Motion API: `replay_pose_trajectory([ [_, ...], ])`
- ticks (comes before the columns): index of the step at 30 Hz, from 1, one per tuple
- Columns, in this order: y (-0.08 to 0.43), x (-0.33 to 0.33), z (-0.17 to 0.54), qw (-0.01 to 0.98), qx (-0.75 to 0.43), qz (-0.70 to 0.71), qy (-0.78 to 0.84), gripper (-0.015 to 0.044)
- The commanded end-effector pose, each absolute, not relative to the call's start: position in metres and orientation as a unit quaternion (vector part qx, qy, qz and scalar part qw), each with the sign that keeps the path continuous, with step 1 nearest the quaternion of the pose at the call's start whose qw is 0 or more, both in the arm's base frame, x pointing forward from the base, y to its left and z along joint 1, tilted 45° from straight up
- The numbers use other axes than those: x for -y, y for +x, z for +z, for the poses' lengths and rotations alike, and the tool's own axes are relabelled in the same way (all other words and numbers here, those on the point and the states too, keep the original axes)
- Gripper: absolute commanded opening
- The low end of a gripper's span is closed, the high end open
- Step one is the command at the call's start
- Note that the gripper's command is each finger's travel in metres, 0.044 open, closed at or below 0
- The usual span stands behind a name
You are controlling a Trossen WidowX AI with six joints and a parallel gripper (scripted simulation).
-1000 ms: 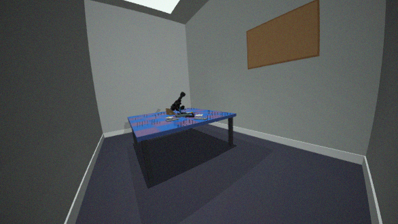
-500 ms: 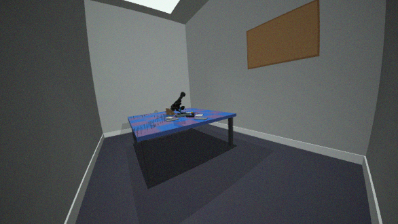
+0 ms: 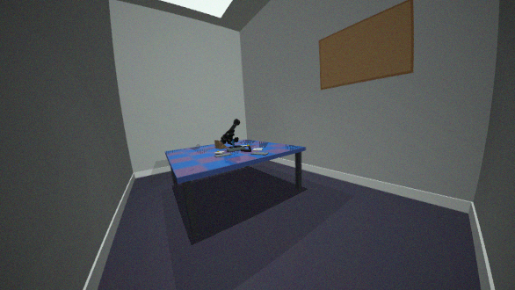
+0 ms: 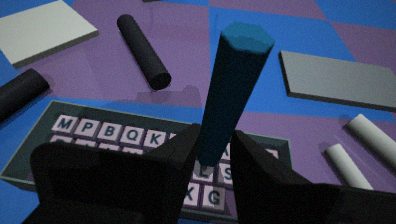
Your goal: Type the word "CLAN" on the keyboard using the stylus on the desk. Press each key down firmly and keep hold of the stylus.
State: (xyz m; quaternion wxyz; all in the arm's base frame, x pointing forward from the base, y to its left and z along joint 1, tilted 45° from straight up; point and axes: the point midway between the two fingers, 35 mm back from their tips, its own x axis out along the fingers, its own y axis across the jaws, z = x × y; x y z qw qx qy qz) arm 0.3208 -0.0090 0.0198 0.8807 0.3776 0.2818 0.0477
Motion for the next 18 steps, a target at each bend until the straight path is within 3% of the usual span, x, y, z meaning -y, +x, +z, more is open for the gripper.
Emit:
replay_pose_trajectory([
  [1, 0.321, 0.01, 0.019, 0.88, -0.283, 0.045, 0.378, 0.0081],
  [18, 0.322, 0.037, 0.047, 0.881, -0.283, 0.045, 0.378, 0.0081],
])
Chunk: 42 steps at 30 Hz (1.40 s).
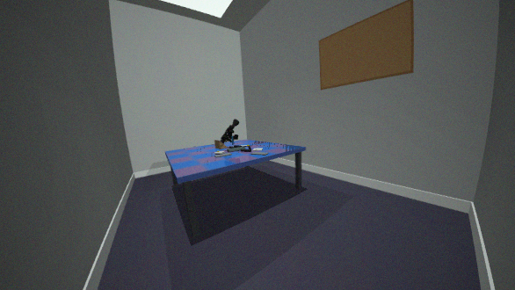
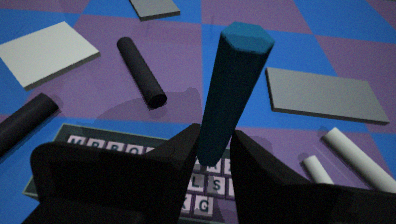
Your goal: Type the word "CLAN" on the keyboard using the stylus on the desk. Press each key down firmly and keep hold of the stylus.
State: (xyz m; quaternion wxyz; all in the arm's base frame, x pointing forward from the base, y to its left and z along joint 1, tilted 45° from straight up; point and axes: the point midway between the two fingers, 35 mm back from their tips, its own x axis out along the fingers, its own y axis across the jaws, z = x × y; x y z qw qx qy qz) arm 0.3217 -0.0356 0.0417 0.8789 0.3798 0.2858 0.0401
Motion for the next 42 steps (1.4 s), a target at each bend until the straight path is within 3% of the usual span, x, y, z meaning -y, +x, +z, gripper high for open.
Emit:
replay_pose_trajectory([
  [1, 0.322, 0.037, 0.047, 0.881, -0.283, 0.045, 0.378, 0.0081],
  [8, 0.321, 0.037, 0.043, 0.878, -0.287, 0.04, 0.38, 0.0065],
  [11, 0.324, 0.038, 0.042, 0.879, -0.286, 0.041, 0.38, 0.0],
  [36, 0.338, 0.036, 0.021, 0.881, -0.282, 0.045, 0.378, 0.0],
  [39, 0.339, 0.035, 0.019, 0.881, -0.282, 0.045, 0.378, 0.0079],
  [42, 0.339, 0.035, 0.017, 0.881, -0.282, 0.045, 0.377, 0.0081],
])
